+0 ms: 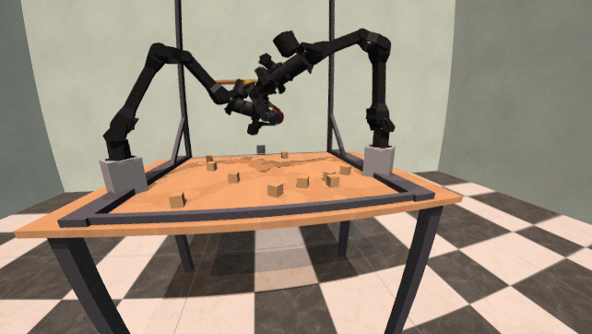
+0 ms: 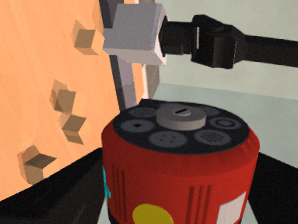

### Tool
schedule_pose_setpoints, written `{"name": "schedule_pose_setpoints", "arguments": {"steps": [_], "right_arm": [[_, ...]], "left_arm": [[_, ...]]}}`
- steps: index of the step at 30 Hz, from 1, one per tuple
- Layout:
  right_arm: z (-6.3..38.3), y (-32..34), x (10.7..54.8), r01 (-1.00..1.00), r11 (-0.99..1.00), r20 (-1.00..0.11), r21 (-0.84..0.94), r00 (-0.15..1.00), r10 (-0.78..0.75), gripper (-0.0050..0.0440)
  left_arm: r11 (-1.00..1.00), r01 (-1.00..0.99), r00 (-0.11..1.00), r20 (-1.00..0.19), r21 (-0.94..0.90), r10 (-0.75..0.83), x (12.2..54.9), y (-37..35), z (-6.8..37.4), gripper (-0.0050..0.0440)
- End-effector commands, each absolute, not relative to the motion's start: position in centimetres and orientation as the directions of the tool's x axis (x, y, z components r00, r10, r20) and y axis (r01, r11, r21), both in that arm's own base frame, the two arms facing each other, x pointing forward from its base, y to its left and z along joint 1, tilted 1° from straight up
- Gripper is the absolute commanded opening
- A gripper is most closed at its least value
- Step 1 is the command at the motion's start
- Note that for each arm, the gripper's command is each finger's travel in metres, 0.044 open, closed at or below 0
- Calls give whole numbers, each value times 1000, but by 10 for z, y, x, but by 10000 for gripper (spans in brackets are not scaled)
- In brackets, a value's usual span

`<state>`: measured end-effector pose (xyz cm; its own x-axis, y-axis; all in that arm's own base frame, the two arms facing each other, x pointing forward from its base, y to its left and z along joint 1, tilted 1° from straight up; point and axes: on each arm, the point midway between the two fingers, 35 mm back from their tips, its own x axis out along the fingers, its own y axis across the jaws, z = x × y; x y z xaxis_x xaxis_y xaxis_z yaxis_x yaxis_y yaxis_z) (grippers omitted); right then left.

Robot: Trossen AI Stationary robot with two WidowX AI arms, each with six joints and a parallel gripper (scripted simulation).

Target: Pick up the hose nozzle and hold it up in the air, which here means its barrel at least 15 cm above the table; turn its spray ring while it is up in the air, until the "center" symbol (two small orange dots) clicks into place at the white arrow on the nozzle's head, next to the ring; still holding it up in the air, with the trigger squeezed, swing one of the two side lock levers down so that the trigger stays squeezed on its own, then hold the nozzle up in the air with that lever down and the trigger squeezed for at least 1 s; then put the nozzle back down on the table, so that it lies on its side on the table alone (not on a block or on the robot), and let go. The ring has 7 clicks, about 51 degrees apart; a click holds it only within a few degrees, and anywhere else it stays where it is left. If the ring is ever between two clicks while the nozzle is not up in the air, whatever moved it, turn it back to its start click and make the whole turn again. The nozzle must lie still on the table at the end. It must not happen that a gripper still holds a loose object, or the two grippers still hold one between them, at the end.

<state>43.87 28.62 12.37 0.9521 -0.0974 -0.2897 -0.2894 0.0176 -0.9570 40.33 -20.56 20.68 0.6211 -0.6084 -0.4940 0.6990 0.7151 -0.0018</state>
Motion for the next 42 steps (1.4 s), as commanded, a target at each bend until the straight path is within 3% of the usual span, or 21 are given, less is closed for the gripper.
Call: {"name": "schedule_pose_setpoints", "arguments": {"steps": [1, 4, 5, 15, 16, 17, 42], "right_arm": [[141, 288, 439, -332, 43, -334, -942, 939, -81, 0], [139, 288, 440, -305, 37, -307, -952, 948, -82, 0], [143, 288, 440, -362, 47, -365, -931, 928, -79, 0], [149, 288, 442, -522, 61, -526, -851, 848, -70, 0], [146, 288, 442, -498, 55, -501, -865, 862, -73, 0], [145, 288, 442, -485, 52, -487, -873, 870, -75, 406], [145, 288, 440, -485, 52, -487, -873, 870, -75, 406]], "left_arm": [[716, 698, 643, -449, 11, -620, 406, -207, 227, 170], [716, 698, 643, -449, 11, -620, 406, -207, 227, 170], [716, 698, 643, -449, 11, -620, 406, -207, 227, 170], [716, 698, 643, -449, 11, -620, 406, -207, 227, 170], [716, 698, 643, -449, 11, -620, 406, -207, 227, 170], [716, 698, 643, -449, 11, -620, 406, -207, 227, 170], [716, 698, 643, -449, 11, -620, 406, -207, 227, 170]]}}
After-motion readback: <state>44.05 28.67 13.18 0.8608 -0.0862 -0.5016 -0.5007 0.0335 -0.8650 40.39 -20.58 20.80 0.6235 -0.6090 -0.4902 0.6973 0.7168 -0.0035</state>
